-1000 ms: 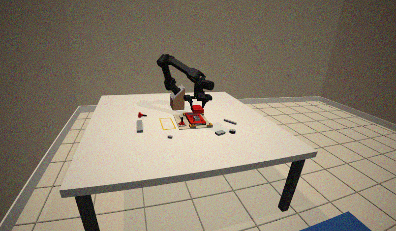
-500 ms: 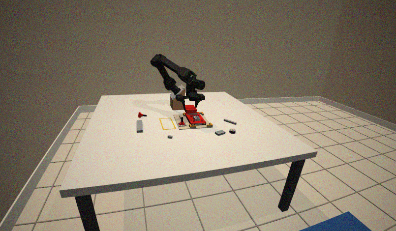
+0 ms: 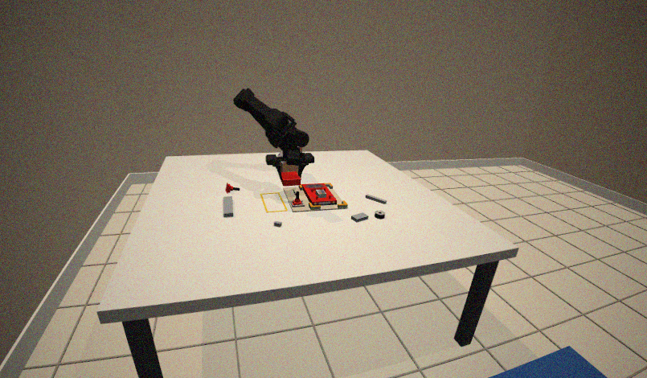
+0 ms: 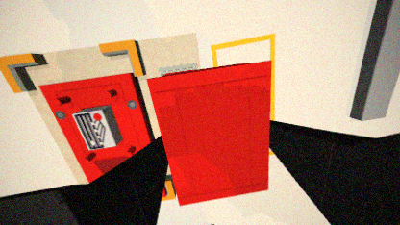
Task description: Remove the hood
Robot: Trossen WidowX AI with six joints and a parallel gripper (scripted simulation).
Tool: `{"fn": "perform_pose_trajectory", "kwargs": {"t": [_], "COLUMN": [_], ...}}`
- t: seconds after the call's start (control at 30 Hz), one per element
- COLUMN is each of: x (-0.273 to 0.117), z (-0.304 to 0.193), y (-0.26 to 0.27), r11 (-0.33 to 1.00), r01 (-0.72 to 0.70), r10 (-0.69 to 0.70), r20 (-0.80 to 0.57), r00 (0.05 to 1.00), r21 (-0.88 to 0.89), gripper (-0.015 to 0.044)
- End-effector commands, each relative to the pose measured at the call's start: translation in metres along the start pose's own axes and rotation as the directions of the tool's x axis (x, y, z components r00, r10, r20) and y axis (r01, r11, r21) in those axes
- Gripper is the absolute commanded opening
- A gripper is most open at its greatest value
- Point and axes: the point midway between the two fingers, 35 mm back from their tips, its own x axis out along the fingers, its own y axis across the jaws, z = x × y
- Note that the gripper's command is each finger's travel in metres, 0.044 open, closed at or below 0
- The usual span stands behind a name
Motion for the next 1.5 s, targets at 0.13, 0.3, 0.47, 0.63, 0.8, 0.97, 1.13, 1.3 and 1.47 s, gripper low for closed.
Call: {"fn": "perform_pose_trajectory", "kwargs": {"t": [0.13, 0.3, 0.47, 0.63, 0.8, 0.97, 1.13, 1.3, 1.47], "x": [-0.002, -0.002, -0.002, 0.002, 0.007, 0.012, 0.016, 0.021, 0.025], "z": [-0.013, -0.021, -0.021, -0.021, -0.020, -0.020, -0.020, -0.019, -0.019], "y": [-0.042, -0.065, -0.065, -0.065, -0.065, -0.065, -0.065, -0.065, -0.065], "r11": [1.000, 1.000, 1.000, 1.000, 1.000, 1.000, 1.000, 1.000, 1.000], "r01": [0.014, 0.022, 0.022, 0.022, 0.021, 0.021, 0.020, 0.020, 0.020], "r10": [-0.014, -0.022, -0.022, -0.022, -0.021, -0.021, -0.020, -0.020, -0.020], "r20": [-0.001, -0.001, -0.002, -0.002, -0.002, -0.002, -0.002, -0.002, -0.002], "r00": [1.000, 1.000, 1.000, 1.000, 1.000, 1.000, 1.000, 1.000, 1.000], "r21": [-0.003, -0.001, -0.001, -0.001, -0.001, -0.001, -0.001, -0.001, -0.001], "gripper": [0.0000, 0.0000, 0.0000, 0.0000, 0.0000, 0.0000, 0.0000, 0.0000, 0.0000]}}
